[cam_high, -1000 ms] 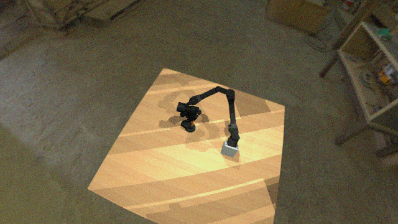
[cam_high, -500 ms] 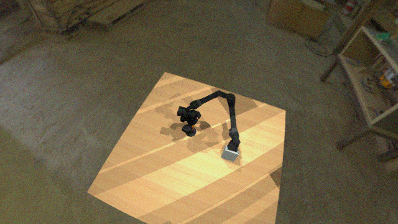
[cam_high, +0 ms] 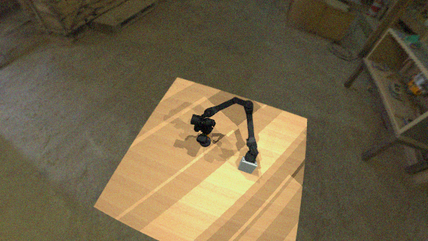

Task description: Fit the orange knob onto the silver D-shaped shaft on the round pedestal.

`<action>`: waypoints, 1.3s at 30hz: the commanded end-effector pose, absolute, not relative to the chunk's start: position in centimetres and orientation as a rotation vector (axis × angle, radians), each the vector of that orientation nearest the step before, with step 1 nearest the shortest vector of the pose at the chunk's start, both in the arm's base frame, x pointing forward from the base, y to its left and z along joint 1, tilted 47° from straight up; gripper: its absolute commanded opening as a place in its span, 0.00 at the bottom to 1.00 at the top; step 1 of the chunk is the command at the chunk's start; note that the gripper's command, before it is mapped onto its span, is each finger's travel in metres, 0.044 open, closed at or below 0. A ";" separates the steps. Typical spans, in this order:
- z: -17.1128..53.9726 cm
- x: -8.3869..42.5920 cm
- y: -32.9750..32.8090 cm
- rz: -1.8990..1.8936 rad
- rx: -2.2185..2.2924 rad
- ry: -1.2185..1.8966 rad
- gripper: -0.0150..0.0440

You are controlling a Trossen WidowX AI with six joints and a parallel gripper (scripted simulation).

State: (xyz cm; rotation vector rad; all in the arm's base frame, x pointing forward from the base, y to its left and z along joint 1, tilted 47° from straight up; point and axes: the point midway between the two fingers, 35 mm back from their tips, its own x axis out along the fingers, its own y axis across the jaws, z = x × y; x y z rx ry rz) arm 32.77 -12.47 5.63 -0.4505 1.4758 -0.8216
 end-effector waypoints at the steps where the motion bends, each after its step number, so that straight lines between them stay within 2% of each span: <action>1: 5.7 32.9 -12.4 -0.739 -0.536 1.525 0.25; 26: 5.7 32.8 -12.4 -0.718 -0.557 1.538 0.25; 39: 5.6 33.0 -12.7 -0.560 -0.713 1.623 0.25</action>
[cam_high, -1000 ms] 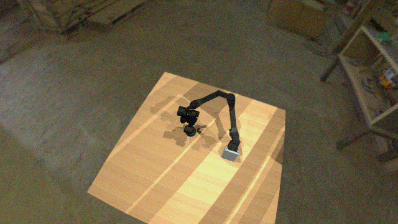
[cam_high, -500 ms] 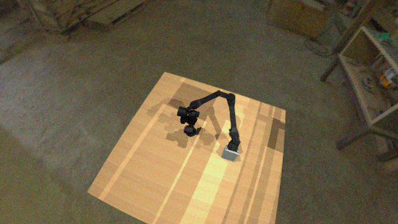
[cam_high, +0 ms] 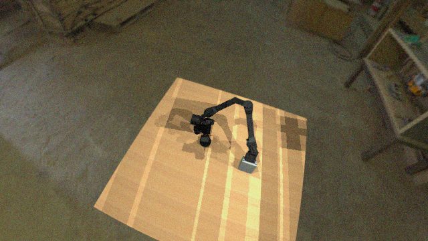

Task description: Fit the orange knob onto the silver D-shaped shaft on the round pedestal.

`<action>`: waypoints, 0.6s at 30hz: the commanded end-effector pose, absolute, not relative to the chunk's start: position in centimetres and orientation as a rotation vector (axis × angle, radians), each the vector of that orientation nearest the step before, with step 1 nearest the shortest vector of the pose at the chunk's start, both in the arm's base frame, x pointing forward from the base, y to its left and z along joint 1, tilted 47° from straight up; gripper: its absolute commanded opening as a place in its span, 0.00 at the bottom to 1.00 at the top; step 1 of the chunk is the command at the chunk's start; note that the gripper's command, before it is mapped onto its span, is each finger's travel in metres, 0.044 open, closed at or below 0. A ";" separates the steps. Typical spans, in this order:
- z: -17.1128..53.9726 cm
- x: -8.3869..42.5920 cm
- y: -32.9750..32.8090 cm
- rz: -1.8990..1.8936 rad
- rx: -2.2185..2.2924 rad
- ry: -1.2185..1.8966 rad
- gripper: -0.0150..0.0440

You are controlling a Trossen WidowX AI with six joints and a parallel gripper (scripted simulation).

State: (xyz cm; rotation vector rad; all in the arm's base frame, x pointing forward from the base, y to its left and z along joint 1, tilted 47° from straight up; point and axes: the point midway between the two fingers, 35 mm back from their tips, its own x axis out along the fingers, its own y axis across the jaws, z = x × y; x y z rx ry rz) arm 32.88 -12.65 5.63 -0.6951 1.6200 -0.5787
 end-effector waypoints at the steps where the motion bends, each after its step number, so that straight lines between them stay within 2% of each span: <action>1: 5.5 33.0 -12.7 -0.560 -0.713 1.623 0.25; 18: 5.6 32.8 -12.2 -0.518 -0.752 1.644 0.25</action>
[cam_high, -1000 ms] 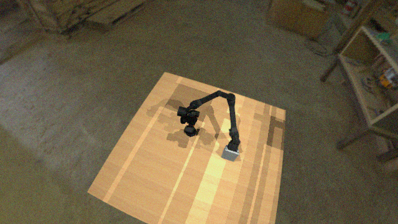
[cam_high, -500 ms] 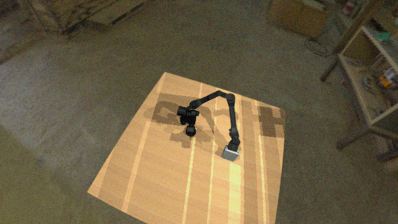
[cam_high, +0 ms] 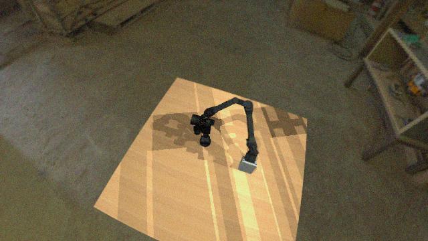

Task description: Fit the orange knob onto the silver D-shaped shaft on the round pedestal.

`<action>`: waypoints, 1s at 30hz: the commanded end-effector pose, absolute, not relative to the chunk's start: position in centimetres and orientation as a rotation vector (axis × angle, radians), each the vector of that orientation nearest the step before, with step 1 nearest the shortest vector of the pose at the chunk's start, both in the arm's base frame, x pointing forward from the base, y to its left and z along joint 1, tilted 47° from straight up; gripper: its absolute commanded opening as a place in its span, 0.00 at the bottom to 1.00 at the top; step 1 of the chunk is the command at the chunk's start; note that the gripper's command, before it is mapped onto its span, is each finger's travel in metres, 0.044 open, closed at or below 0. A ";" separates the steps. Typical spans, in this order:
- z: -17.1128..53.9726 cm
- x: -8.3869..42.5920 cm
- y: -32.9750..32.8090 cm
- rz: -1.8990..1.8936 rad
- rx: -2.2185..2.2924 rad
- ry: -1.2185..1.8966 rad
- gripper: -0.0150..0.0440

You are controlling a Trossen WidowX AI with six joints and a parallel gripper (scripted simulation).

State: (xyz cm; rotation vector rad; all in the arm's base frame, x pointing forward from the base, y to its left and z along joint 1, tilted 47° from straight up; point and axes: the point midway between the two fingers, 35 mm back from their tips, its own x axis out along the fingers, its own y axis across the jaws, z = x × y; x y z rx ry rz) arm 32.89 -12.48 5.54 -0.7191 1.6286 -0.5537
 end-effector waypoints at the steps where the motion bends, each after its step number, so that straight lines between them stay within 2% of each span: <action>1: 5.6 32.8 -12.2 -0.493 -0.776 1.655 0.25; 5: 5.6 32.7 -12.4 -0.395 -0.864 1.697 0.25; 30: 5.4 33.0 -12.7 -0.393 -0.866 1.698 0.25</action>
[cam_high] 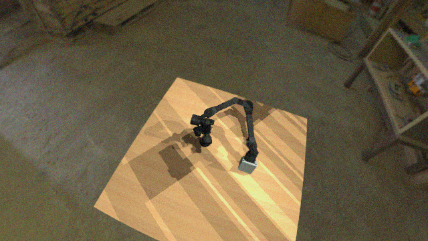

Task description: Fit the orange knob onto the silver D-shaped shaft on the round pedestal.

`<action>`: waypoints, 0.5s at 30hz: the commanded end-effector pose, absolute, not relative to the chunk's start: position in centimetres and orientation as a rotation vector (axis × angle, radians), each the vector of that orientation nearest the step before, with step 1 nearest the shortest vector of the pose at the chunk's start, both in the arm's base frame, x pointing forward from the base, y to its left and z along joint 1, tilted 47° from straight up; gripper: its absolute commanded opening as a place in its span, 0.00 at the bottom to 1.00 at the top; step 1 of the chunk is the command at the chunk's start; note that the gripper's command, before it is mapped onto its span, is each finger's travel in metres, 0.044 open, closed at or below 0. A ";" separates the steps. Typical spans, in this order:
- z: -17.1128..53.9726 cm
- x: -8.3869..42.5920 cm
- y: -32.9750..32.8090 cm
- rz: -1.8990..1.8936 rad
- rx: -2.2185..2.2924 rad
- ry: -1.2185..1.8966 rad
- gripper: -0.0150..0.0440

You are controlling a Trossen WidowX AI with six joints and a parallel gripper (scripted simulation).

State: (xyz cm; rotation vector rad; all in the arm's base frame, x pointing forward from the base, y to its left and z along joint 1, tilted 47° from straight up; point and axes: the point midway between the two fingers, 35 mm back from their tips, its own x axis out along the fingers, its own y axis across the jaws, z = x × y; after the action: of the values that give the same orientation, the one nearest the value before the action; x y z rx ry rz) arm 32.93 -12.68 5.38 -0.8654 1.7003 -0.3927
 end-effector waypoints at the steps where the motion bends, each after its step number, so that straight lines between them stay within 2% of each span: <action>1: 5.4 33.0 -12.7 -0.393 -0.866 1.698 0.25; 9: 5.7 32.8 -12.3 -0.386 -0.873 1.701 0.25; 15: 5.6 32.7 -12.4 -0.226 -1.010 1.758 0.25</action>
State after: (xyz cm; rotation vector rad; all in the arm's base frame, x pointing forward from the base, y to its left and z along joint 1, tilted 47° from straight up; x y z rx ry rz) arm 32.76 -12.45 5.63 -0.9398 1.7315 -0.3081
